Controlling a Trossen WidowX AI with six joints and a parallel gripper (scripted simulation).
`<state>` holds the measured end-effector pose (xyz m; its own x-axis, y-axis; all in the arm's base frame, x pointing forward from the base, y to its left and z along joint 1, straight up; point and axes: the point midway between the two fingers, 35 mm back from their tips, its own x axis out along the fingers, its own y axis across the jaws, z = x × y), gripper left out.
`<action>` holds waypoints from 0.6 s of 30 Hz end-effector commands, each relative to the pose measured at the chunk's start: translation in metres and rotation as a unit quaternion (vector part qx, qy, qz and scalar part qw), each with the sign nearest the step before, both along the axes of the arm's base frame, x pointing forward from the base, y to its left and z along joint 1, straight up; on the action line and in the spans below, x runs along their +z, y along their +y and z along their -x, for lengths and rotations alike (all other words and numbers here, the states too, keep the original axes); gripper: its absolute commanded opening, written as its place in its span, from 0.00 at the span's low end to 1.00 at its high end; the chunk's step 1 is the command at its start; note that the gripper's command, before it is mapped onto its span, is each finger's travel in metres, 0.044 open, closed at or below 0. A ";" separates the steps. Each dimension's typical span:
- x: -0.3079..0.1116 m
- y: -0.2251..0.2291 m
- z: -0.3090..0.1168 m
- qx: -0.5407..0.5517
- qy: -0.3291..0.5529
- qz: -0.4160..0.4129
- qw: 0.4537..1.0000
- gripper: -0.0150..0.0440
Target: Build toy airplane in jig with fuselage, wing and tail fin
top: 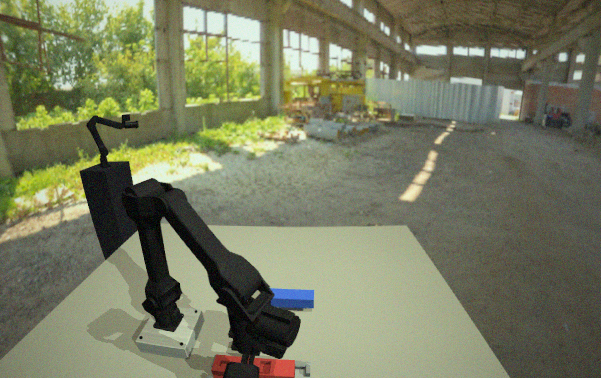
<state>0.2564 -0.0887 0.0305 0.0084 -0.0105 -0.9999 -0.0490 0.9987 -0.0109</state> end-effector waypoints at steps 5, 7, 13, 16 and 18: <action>0.094 0.000 -0.002 0.003 -0.009 0.002 1.000 1.00; 0.104 0.001 0.000 0.003 -0.009 0.002 1.000 1.00; 0.101 -0.002 -0.004 -0.006 -0.009 0.002 1.000 1.00; 0.101 0.015 -0.016 -0.006 -0.010 0.001 1.000 1.00; 0.100 0.040 -0.031 -0.006 -0.011 0.000 1.000 1.00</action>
